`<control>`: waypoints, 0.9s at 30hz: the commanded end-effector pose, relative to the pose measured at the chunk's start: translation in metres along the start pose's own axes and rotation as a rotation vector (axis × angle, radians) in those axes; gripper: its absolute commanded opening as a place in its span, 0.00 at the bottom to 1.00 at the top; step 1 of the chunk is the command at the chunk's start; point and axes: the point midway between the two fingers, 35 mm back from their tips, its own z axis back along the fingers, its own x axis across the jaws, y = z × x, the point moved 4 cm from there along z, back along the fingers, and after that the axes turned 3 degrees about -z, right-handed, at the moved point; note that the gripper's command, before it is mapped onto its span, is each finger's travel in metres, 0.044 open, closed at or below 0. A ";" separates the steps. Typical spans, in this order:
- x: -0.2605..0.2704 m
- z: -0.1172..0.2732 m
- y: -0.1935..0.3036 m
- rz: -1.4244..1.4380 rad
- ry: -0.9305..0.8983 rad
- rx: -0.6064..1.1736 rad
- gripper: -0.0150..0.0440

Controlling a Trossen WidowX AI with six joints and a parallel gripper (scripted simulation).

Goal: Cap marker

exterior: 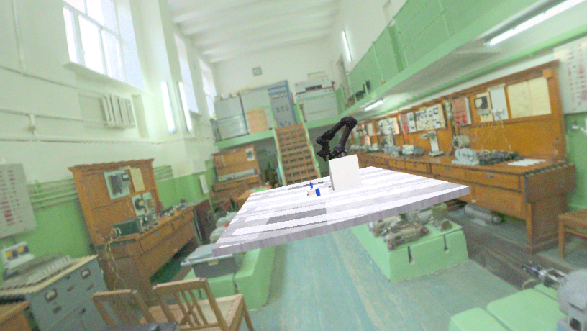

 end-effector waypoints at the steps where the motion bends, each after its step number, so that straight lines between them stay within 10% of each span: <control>1: -0.016 -0.009 -0.056 0.038 -0.038 -0.162 0.68; 13: 0.004 0.014 -0.222 0.266 -0.192 -0.407 0.68; 27: 0.147 0.080 -0.350 0.585 -0.234 -0.375 0.68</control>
